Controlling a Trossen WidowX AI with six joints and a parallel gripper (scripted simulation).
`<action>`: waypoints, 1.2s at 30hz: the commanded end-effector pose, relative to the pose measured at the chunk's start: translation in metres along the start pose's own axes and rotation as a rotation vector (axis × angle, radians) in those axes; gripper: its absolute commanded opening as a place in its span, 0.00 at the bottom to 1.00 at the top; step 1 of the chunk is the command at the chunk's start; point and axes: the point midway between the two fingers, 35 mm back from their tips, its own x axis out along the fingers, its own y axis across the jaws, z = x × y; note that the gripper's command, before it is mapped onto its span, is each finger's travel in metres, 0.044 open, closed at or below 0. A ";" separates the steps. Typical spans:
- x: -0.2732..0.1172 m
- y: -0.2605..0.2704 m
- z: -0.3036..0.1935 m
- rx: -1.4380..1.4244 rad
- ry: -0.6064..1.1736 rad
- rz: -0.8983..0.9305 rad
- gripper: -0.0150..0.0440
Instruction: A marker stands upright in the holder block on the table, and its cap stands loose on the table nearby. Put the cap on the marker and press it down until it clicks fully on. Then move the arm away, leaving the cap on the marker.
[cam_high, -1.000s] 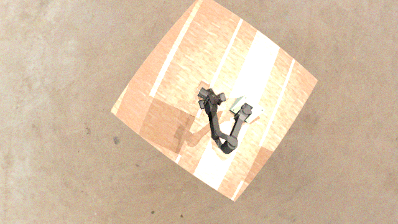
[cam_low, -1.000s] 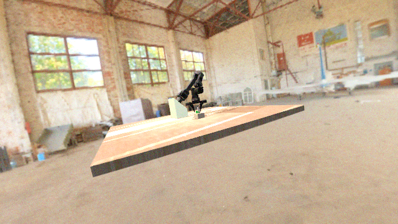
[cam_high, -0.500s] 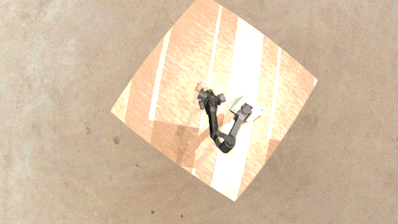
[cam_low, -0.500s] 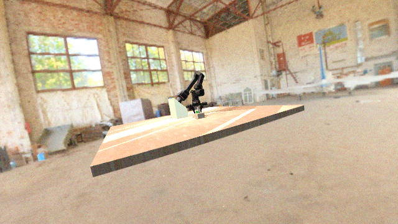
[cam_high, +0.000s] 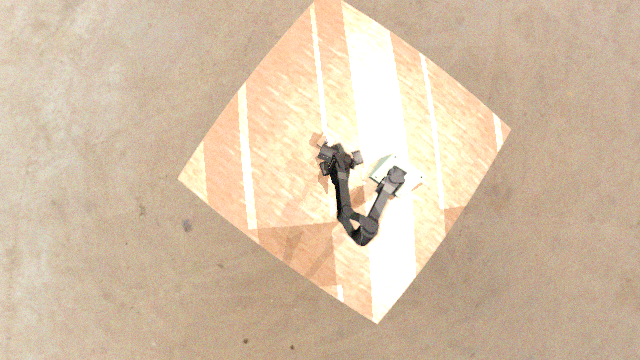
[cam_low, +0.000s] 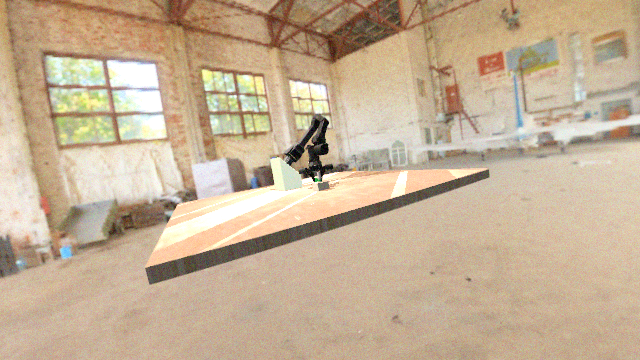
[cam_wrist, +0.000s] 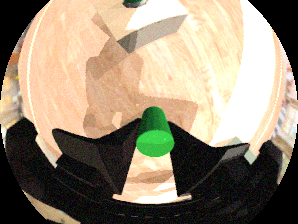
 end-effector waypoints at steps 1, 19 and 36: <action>-0.006 0.000 0.001 -0.002 -0.004 -0.002 0.25; -0.043 0.000 0.002 -0.002 -0.006 -0.005 0.25; -0.067 0.007 0.013 -0.002 -0.006 -0.004 0.25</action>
